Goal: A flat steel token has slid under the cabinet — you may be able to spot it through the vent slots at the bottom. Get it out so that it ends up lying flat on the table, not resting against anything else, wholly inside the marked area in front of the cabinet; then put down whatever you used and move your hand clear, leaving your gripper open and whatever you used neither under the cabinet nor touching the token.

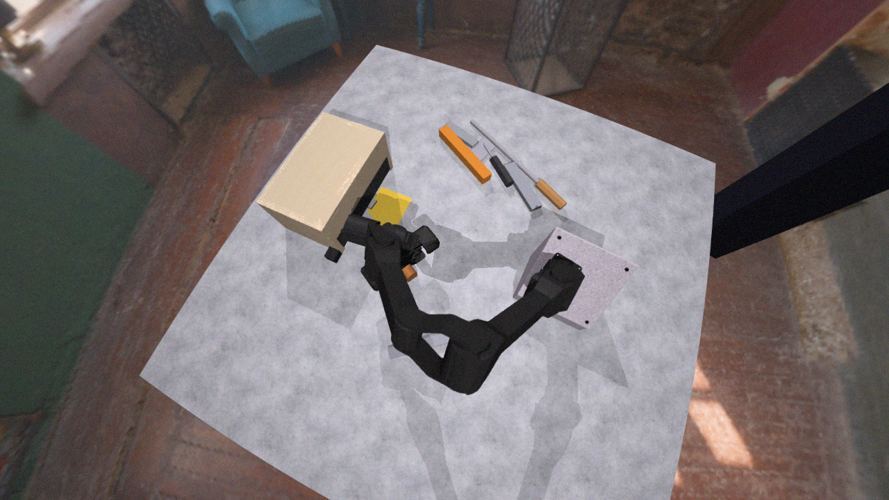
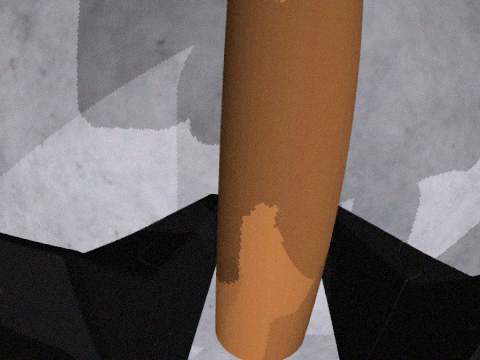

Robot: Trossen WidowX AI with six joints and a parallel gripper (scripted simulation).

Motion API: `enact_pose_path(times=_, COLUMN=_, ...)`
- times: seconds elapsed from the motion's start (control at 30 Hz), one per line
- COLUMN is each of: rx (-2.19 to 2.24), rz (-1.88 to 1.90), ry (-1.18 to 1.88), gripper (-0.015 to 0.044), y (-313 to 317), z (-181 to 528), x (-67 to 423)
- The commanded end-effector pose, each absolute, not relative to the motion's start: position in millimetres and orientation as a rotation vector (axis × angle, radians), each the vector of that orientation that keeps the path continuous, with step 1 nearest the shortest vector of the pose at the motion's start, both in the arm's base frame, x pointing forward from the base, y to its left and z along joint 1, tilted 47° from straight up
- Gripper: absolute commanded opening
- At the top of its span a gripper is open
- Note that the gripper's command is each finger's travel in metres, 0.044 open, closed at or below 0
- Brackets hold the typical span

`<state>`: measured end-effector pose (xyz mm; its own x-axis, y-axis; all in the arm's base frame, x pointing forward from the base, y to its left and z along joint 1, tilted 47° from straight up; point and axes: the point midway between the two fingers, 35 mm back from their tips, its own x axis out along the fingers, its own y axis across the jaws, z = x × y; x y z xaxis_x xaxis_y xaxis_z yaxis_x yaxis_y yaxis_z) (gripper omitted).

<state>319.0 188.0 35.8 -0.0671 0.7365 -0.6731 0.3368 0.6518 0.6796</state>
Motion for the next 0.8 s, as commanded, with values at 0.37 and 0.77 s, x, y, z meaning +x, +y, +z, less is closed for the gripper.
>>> enact_pose_path(times=0.37, rx=0.887, rz=0.397, ry=1.674, gripper=0.0000, y=176.8, z=23.1, x=311.9)
enact_pose_path(times=0.77, rx=0.887, rz=0.397, ry=1.674, gripper=0.0000, y=175.2, z=21.4, x=311.0)
